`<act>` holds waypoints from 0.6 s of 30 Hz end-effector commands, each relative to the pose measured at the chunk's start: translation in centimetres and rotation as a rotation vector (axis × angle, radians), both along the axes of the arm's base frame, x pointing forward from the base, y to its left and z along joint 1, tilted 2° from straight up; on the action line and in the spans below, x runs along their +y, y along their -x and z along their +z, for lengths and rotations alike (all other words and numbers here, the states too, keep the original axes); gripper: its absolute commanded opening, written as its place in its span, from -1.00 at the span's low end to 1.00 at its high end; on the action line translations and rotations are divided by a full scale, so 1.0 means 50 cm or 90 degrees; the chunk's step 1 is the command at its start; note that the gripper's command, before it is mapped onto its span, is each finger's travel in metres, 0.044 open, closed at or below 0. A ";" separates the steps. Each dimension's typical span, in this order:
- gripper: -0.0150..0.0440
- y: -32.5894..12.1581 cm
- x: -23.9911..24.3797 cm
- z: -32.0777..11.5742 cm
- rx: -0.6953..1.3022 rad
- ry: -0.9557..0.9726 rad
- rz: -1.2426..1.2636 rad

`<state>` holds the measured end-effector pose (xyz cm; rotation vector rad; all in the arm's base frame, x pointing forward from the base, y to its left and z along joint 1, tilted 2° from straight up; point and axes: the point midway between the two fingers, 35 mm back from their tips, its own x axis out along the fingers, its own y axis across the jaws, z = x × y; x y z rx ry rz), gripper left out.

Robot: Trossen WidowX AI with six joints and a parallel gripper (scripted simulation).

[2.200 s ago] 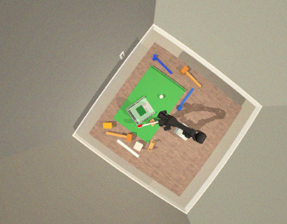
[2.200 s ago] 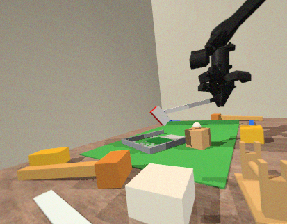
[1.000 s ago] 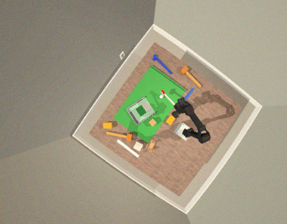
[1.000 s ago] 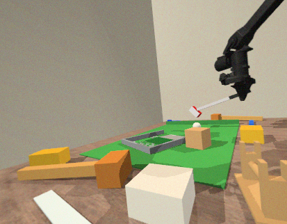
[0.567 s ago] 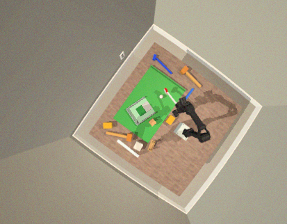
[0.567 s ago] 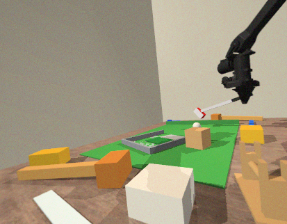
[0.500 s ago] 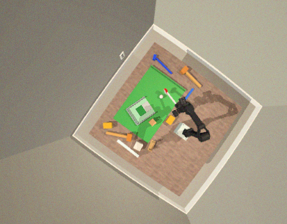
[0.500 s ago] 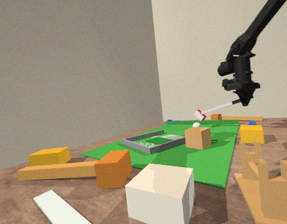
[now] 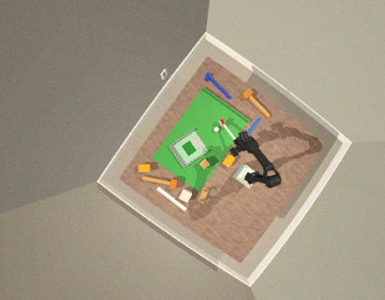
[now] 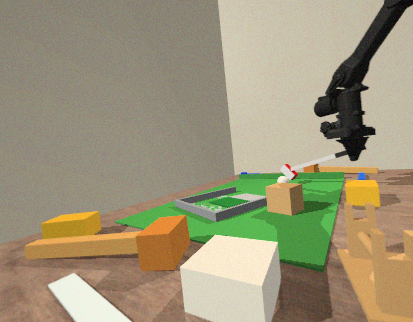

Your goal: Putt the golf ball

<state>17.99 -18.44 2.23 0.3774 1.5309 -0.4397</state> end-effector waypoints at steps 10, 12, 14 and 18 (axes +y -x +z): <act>-0.49 0.001 -0.001 -0.028 0.000 0.000 -0.001; -0.49 0.001 -0.001 -0.028 0.000 0.000 -0.001; -0.49 0.001 -0.001 -0.028 0.000 0.000 -0.001; -0.49 0.001 -0.001 -0.028 0.000 0.000 -0.001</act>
